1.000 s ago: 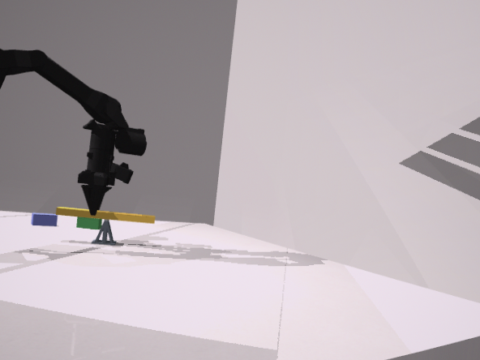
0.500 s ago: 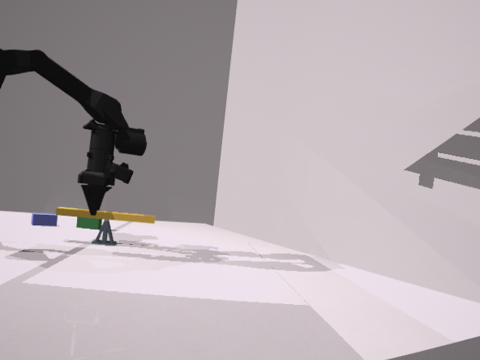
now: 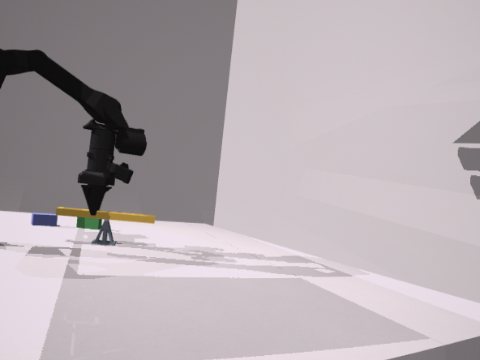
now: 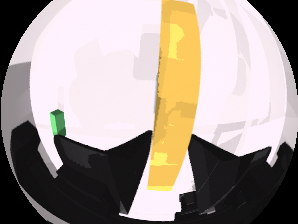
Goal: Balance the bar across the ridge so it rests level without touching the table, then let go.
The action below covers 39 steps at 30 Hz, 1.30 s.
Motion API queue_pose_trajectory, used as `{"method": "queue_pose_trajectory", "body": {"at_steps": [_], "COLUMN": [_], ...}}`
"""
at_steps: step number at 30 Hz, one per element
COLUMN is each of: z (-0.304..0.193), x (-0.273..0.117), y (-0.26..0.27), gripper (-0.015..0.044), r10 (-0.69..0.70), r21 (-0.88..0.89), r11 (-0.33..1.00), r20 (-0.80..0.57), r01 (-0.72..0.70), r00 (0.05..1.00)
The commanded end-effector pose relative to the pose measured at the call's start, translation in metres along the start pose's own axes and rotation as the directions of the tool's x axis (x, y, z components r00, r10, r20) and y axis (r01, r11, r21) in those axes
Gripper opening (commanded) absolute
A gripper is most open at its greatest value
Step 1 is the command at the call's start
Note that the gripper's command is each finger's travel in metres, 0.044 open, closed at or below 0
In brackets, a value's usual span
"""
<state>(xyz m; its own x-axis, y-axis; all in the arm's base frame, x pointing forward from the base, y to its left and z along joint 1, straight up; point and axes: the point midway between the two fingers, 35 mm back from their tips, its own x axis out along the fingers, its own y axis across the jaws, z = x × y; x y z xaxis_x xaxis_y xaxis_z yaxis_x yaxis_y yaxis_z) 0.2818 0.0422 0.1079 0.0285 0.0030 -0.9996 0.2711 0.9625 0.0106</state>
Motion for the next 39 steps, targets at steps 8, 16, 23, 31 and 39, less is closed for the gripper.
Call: {"method": "queue_pose_trajectory", "body": {"at_steps": [8,16,23,31,39], "z": [0.0,0.0,0.0,0.0,0.005], "x": [0.0,0.0,0.0,0.0,-0.05], "y": [0.0,0.0,0.0,0.0,0.002], "gripper": [0.0173,0.0185,0.0237,0.044,0.044], "r10": [0.0,0.0,0.0,0.0,0.001], "r21": [0.0,0.0,0.0,0.0,0.0], "r11": [1.0,1.0,1.0,1.0,1.0], "r20": [0.0,0.0,0.0,0.0,0.0], "r01": [0.0,0.0,0.0,0.0,-0.001], "r00": [1.0,1.0,1.0,1.0,1.0]}}
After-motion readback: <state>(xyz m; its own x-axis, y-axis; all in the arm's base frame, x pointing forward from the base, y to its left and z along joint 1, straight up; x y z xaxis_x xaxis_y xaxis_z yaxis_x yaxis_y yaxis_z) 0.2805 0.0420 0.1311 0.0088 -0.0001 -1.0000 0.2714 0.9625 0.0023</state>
